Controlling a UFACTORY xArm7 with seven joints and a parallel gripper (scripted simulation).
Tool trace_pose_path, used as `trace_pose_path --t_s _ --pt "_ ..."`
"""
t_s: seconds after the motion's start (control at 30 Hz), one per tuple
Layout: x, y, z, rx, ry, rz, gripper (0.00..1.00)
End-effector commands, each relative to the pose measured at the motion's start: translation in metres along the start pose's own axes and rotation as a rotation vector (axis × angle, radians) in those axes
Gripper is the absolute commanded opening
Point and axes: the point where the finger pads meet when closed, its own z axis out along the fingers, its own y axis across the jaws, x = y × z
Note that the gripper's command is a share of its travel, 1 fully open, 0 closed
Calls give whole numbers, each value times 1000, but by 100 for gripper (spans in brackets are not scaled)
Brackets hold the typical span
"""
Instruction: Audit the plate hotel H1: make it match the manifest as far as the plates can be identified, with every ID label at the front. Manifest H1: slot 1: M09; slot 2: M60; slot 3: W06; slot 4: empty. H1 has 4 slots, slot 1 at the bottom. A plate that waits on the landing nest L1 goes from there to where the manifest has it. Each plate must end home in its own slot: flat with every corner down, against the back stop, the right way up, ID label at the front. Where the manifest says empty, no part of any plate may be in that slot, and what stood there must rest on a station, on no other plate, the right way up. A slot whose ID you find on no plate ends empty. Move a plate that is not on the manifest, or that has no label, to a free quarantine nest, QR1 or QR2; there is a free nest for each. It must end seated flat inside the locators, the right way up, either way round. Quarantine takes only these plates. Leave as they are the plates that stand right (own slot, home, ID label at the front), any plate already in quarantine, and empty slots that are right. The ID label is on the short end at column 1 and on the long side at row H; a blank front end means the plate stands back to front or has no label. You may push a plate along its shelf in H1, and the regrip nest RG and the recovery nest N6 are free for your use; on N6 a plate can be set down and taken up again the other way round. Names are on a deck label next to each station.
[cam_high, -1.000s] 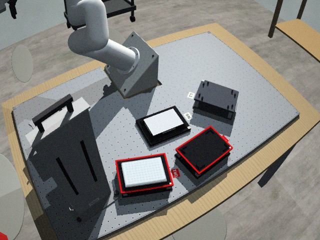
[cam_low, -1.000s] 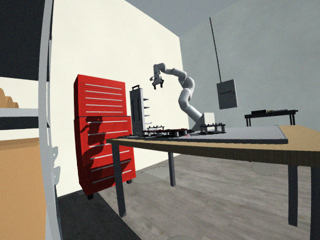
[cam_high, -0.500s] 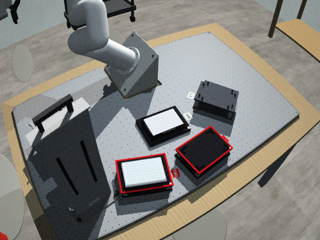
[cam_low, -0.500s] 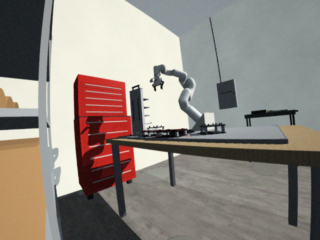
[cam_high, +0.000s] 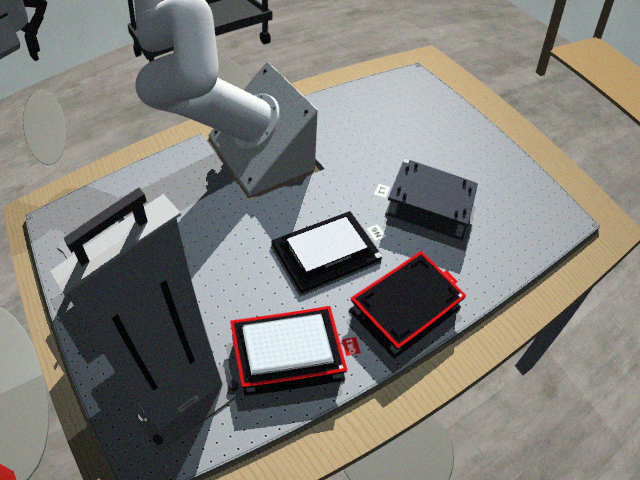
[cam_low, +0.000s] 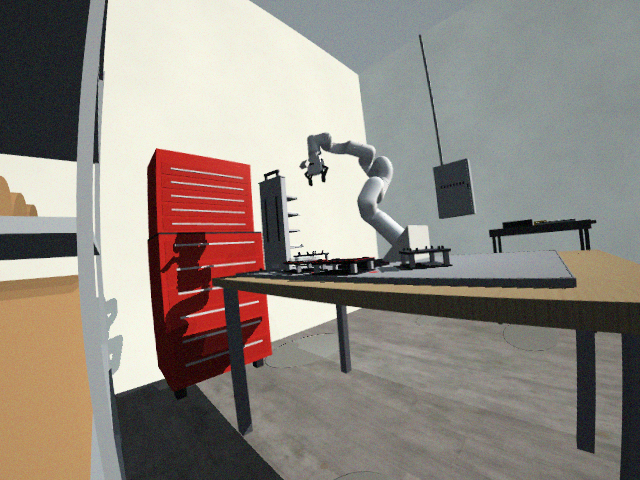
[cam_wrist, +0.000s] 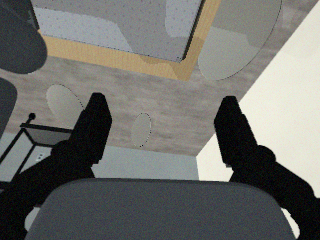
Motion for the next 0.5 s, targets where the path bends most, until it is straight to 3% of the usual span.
trace_pose_path --t_s 0.0,0.47 --pt "0 0 5 -4 2 0 100" --pt "0 0 25 -4 2 0 100"
